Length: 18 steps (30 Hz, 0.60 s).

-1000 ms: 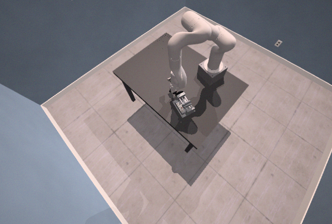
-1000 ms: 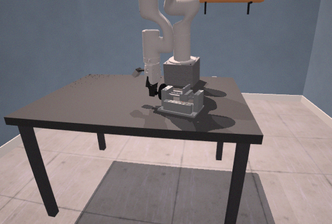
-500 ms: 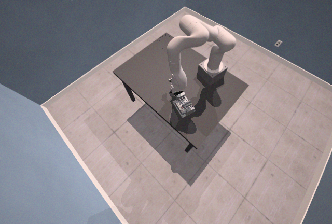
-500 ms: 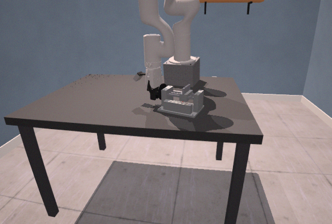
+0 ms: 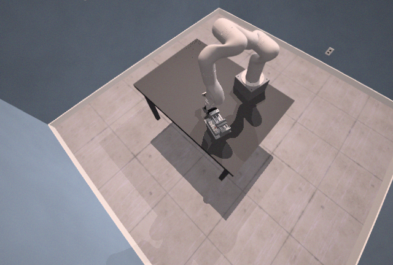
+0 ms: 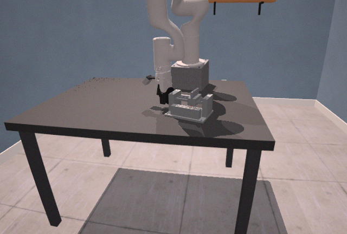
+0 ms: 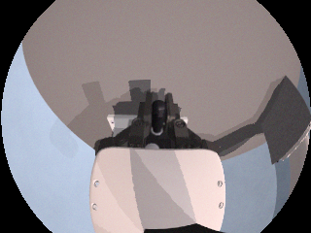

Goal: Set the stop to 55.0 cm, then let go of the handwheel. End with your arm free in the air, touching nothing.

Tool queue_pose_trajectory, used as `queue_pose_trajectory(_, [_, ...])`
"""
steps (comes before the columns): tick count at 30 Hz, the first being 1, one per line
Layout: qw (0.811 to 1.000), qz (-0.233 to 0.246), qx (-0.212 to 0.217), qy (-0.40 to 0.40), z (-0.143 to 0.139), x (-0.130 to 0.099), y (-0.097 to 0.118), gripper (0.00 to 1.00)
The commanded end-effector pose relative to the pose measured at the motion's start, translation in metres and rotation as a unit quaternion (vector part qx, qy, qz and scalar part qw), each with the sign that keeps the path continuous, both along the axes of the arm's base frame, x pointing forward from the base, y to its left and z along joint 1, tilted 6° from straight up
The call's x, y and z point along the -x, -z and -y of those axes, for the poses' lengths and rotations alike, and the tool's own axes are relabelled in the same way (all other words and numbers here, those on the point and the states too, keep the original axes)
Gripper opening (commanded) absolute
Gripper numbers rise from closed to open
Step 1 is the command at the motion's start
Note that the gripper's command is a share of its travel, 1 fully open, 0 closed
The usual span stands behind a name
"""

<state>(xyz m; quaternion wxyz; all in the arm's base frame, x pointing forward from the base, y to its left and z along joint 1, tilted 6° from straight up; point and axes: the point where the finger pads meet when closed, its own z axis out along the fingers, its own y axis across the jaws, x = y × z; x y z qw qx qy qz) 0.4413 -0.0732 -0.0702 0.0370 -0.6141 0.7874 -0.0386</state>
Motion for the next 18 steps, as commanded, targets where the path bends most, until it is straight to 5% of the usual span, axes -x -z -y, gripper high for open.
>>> queue_pose_trajectory(1, [1.0, 0.002, 0.001, 0.0, -0.002, 0.01, -0.002, 0.06])
queue_pose_trajectory(18, [1.0, 0.002, 0.001, 0.0, -0.007, 0.028, -0.026, 0.06])
